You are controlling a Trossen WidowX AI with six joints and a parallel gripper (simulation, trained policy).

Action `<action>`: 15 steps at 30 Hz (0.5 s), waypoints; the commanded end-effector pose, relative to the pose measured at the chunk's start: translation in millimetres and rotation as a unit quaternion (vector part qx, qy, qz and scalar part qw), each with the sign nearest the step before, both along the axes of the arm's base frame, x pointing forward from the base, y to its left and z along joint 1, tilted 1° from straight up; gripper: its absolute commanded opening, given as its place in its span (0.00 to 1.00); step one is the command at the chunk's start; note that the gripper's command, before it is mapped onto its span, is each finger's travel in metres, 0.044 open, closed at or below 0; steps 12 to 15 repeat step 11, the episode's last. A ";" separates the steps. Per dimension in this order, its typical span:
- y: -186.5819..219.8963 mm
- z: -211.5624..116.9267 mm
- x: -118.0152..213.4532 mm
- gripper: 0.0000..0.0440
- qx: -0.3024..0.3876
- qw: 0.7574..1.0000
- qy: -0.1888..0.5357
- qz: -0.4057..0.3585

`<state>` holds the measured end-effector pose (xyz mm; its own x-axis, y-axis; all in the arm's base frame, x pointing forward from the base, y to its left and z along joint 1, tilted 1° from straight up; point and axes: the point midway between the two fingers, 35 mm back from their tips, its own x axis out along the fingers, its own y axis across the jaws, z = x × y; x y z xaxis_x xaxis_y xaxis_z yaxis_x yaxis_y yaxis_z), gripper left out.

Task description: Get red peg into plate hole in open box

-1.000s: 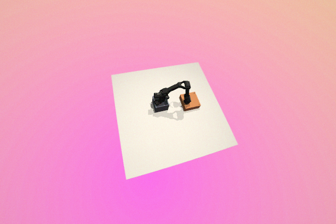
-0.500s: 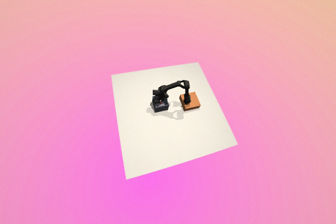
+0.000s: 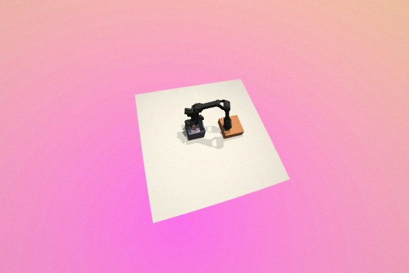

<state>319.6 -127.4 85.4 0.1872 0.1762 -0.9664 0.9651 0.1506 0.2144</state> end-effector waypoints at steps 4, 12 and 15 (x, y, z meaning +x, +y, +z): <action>-9.4 19.6 7.5 0.55 0.006 0.999 -0.031 -0.003; -19.4 41.0 15.1 0.56 0.009 0.998 -0.066 -0.003; -19.4 41.0 15.1 0.56 0.009 0.998 -0.066 -0.003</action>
